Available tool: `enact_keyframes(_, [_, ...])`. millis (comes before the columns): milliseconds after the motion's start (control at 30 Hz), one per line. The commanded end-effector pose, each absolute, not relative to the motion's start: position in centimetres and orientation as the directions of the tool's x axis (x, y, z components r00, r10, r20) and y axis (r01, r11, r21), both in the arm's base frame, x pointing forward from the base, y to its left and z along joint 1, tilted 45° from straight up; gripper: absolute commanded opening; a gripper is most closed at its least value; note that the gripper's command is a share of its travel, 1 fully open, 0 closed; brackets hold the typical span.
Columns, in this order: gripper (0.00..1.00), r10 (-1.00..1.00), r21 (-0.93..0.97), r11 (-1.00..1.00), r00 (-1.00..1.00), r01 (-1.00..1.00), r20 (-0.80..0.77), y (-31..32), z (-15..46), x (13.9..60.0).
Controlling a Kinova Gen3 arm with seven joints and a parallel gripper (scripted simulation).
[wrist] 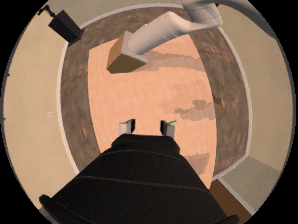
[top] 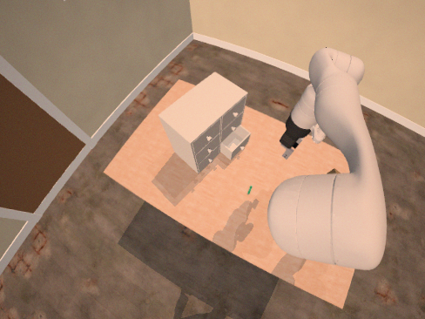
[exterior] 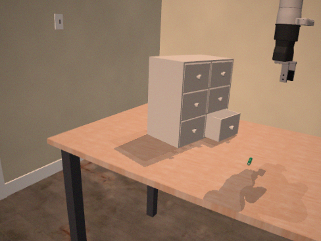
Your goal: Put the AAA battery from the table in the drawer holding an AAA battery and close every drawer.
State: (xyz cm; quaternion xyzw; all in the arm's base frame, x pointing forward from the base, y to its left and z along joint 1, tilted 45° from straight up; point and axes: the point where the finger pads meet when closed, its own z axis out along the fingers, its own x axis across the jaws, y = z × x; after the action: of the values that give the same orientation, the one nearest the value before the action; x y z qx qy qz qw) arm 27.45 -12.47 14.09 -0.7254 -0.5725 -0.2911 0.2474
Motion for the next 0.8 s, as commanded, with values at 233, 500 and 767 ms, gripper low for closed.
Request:
enact_keyframes(233, [1.0, 0.687, -0.025, -0.223, 0.175, 0.974, 0.705, -12.5, 14.1, 27.5])
enact_keyframes(500, [1.0, 0.687, -0.025, -0.223, 0.175, 0.974, 0.705, -12.6, 13.9, 29.1])
enact_keyframes(767, [1.0, 0.687, -0.025, -0.223, 0.175, 0.974, 0.705, -12.6, 13.4, 33.0])
